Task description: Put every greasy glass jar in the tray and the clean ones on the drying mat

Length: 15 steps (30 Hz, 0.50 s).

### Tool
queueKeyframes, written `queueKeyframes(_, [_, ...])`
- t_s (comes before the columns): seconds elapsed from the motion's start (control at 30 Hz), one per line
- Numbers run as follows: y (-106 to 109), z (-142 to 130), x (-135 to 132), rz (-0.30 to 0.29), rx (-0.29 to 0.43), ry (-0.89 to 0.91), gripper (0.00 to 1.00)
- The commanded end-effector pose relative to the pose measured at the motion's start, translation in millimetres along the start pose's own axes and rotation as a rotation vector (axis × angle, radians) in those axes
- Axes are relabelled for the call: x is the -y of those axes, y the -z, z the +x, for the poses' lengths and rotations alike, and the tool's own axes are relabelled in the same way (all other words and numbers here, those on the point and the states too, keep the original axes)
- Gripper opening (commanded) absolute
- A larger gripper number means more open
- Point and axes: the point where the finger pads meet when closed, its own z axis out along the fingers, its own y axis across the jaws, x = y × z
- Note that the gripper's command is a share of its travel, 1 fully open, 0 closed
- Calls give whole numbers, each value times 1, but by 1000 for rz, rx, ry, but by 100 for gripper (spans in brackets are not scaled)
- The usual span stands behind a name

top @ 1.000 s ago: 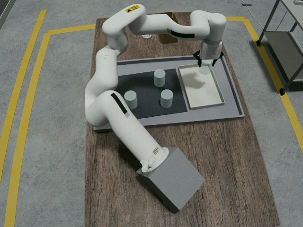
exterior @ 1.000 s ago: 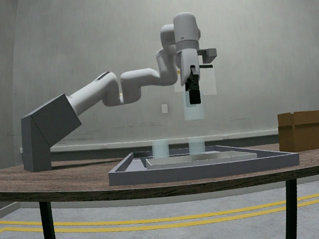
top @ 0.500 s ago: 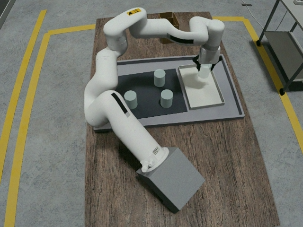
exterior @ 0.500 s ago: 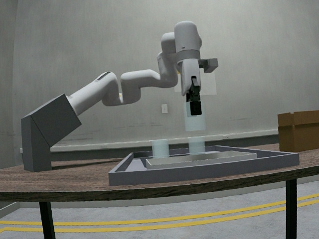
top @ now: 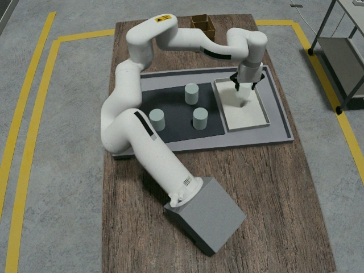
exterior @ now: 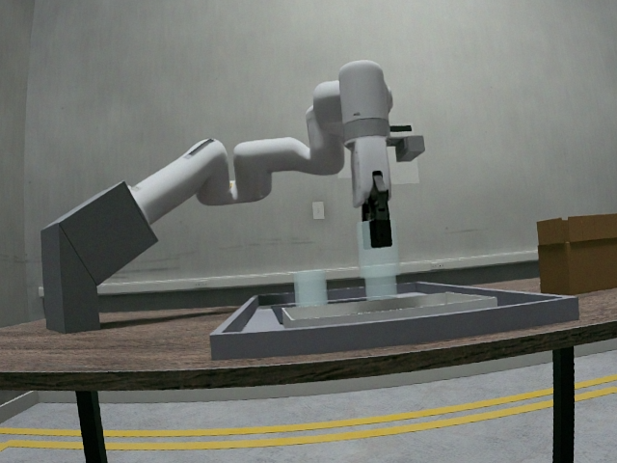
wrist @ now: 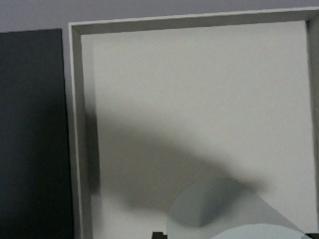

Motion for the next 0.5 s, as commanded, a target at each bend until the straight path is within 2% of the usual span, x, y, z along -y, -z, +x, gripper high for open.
queueKeyframes(0.0, [-9,1,-1,-5,-2,0,0])
queueKeyframes(0.47, [-41,1,-2,-5,-2,0,0])
